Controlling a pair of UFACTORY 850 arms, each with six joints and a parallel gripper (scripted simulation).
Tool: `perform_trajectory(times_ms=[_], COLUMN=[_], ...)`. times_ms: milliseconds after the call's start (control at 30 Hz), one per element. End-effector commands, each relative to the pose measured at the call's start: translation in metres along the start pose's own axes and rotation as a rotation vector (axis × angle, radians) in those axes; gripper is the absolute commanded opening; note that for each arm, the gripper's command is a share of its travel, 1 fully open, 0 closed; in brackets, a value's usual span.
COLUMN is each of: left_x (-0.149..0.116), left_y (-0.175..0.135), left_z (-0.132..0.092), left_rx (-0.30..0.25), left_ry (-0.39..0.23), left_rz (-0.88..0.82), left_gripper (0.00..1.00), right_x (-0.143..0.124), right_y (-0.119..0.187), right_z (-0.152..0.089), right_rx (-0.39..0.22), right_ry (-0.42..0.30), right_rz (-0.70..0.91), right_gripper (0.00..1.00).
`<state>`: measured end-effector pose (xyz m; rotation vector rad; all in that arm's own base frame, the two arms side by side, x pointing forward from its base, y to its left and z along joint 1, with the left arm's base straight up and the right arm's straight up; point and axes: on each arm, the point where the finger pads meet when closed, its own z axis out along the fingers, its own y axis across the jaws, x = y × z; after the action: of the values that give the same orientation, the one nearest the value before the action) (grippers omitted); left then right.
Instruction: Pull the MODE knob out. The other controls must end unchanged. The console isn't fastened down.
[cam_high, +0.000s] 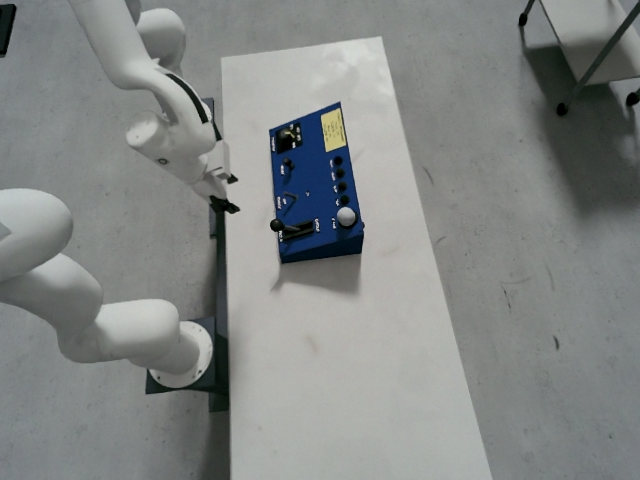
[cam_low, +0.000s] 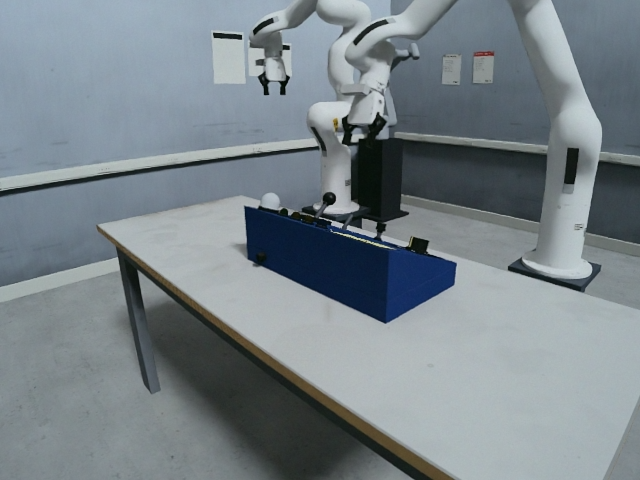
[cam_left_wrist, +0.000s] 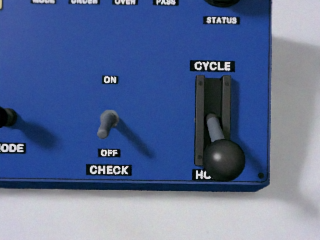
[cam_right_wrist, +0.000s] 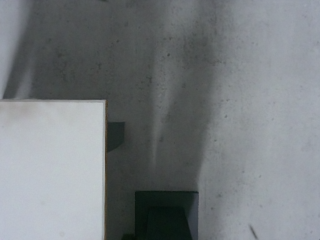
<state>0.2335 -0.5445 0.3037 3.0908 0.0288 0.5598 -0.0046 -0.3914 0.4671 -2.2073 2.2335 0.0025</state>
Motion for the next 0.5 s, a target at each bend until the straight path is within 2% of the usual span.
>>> perform_trajectory(times_ms=[0, 267, 333, 400, 467], left_x=[0.0, 0.001, 0.015, 0.037, 0.04], left_y=[0.001, 0.0, -0.019, -0.058, -0.063], left_z=[-0.001, 0.0, 0.01, 0.029, 0.031], left_rx=[-0.002, -0.002, -0.002, -0.001, -0.001], left_ry=[0.001, 0.001, 0.005, 0.01, 0.01], left_rz=[-0.001, -0.001, 0.0, 0.003, 0.003], left_gripper=[1.0, 1.0, 1.0, 1.0, 1.0], right_x=[0.0, 0.0, 0.0, 0.0, 0.0], right_y=[0.0, 0.0, 0.0, 0.0, 0.0], right_z=[-0.001, -0.001, -0.001, -0.001, -0.001], right_rx=[0.0, 0.0, 0.0, 0.0, 0.0], right_ry=[0.002, 0.002, 0.002, 0.002, 0.002], right_rz=[0.0, 0.0, 0.0, 0.0, 0.0], right_gripper=[1.0, 1.0, 1.0, 1.0, 1.0])
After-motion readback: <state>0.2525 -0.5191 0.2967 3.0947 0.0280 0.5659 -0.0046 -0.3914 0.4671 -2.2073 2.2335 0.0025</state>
